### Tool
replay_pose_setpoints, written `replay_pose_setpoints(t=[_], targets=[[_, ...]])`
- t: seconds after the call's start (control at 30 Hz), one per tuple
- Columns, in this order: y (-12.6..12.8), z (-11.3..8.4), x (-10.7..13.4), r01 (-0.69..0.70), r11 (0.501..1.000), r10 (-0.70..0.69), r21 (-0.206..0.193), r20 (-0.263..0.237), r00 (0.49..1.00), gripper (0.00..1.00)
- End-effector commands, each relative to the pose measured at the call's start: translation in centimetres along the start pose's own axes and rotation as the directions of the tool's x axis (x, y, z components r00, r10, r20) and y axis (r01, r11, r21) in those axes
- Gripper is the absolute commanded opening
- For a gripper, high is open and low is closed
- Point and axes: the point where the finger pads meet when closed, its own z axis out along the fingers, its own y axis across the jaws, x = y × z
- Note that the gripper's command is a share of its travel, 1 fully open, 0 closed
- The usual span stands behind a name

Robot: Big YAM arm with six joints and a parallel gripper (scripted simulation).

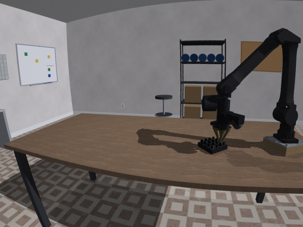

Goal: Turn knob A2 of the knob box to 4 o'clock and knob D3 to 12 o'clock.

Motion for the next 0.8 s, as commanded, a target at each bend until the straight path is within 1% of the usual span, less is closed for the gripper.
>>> replay_pose_setpoints(t=[0.0,0.2,0.77], targets=[[-1.39,-0.59,1.19,-0.004,1.0,0.005,0.03,-0.011,1.0,0.18],[-1.97,-1.12,1.52,-0.004,0.999,0.005,0.044,-0.019,1.0,0.18],[-2.13,-1.16,1.6,-0.004,0.999,0.005,0.045,-0.02,1.0,0.18]])
